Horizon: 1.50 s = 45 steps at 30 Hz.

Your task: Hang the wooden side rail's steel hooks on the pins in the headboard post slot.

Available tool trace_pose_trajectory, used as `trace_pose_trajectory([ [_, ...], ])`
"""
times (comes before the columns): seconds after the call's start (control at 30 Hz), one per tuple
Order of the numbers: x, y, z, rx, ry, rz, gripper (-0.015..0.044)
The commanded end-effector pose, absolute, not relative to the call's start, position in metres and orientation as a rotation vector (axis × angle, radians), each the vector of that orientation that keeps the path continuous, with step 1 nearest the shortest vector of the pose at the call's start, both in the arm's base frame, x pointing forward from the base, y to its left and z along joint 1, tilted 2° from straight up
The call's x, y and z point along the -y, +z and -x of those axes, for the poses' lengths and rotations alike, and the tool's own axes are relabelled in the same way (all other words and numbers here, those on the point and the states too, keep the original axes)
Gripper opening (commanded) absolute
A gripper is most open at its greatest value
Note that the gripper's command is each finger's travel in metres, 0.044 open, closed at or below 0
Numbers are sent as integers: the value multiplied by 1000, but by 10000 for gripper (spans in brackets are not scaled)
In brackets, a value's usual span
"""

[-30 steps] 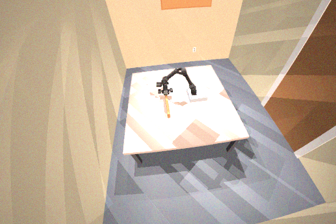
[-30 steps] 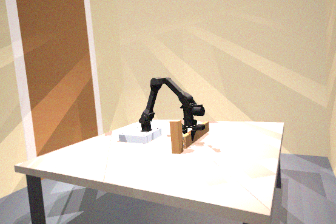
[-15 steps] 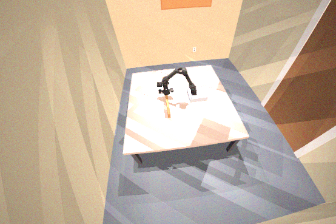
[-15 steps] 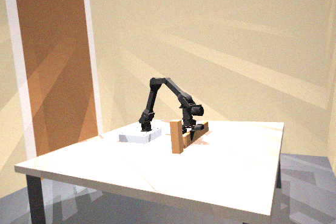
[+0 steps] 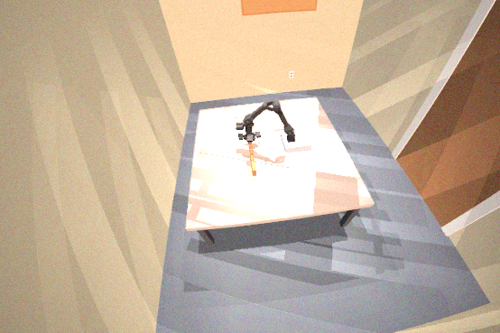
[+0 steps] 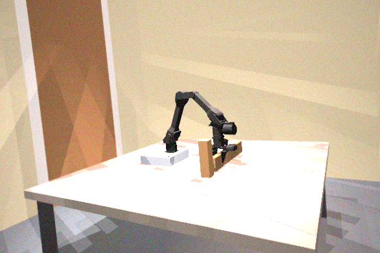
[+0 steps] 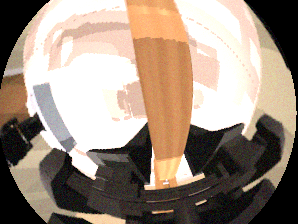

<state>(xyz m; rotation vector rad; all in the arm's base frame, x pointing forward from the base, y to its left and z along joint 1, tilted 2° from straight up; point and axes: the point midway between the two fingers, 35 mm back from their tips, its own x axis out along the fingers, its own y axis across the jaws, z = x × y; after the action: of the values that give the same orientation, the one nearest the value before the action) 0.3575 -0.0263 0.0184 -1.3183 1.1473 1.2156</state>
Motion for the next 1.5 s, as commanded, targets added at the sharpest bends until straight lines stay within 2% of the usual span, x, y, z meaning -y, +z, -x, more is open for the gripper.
trace_pose_trajectory([
  [0.0, 26, 19, -357, -1146, 1226, 1321, 0],
  [1.47, 26, 26, -357, -1146, 1226, 1321, 0],
])
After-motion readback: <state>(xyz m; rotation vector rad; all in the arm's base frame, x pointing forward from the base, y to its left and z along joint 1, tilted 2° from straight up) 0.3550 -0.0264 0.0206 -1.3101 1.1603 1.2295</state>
